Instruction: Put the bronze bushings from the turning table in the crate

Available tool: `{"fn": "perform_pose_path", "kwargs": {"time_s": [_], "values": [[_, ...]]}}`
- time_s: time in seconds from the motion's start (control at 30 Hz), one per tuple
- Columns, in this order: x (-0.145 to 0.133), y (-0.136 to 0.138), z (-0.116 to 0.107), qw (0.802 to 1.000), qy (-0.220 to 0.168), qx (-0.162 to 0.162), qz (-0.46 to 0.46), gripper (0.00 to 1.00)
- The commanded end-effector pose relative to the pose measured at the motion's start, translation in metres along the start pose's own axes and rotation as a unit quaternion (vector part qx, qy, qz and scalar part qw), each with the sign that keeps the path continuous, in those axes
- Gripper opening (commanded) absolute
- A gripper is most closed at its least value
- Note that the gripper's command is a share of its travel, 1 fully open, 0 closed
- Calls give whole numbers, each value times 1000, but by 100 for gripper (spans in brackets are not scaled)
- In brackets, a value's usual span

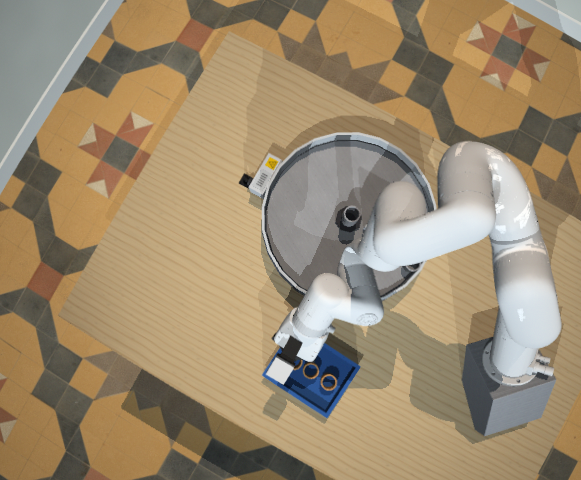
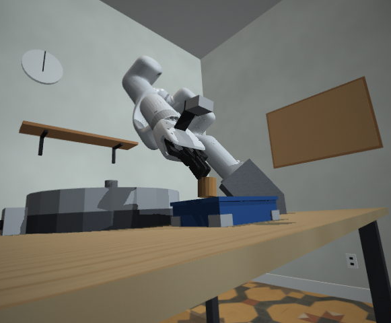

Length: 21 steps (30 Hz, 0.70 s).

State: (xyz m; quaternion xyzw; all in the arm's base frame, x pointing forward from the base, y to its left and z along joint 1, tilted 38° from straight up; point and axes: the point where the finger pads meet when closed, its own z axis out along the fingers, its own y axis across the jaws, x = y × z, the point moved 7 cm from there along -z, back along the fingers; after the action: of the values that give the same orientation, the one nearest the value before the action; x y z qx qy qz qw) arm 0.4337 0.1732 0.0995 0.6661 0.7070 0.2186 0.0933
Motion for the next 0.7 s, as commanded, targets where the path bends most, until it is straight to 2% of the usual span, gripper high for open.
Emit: {"fn": "perform_pose_path", "kwargs": {"time_s": [0.0,0.67], "values": [[0,2,-1,1000,6,3,0,0],[-5,1,6,1000,6,3,0,0]]}}
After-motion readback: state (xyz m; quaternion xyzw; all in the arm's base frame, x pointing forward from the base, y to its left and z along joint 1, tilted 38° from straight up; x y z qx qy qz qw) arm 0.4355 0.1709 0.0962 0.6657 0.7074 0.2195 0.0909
